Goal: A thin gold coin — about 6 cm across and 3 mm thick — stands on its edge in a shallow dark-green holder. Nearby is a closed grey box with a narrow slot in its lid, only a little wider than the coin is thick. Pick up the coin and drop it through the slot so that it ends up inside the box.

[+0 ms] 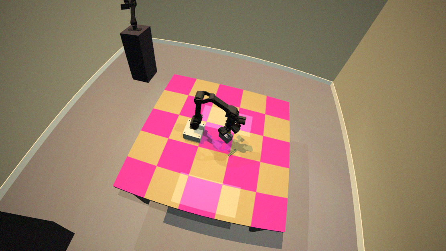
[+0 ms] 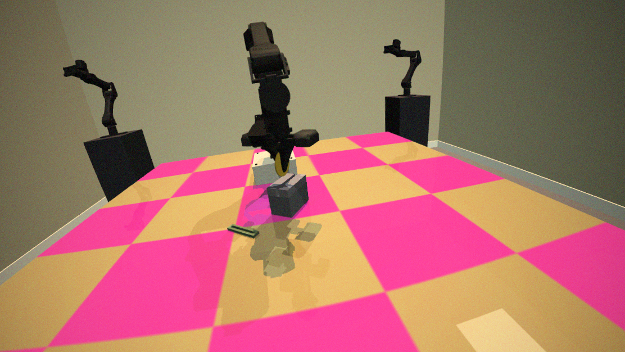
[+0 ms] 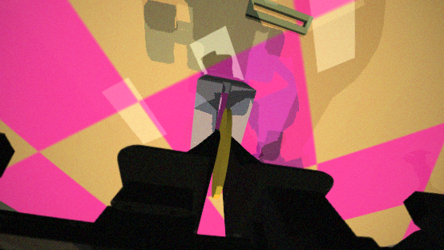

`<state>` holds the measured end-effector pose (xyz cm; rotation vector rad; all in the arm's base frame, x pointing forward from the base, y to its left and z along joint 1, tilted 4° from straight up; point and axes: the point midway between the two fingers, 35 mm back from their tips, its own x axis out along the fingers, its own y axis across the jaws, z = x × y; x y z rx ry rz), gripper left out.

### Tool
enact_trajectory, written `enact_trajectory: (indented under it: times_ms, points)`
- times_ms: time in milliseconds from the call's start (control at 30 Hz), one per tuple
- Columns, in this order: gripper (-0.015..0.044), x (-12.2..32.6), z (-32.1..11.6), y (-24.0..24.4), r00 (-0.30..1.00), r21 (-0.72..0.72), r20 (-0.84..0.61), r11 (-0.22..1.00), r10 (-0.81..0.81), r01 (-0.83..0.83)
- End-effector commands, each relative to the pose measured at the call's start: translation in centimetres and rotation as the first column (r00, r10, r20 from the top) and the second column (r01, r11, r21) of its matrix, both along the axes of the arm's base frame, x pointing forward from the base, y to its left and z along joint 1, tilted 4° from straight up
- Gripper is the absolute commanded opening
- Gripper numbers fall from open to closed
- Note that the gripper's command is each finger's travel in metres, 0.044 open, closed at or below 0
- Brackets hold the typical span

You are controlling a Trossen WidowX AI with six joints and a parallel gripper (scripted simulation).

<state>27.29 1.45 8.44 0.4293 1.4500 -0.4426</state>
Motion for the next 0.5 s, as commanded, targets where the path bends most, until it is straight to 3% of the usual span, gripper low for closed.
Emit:
enact_trajectory:
  times_ms: [0,467]
  points:
    - [0.0000,-0.67,0.07,0.49,1.000,-0.004,0.012,1.000,-0.001,0.001]
    - [0.0000,-0.38,-0.06,0.28,1.000,0.000,-0.001,1.000,0.001,-0.001]
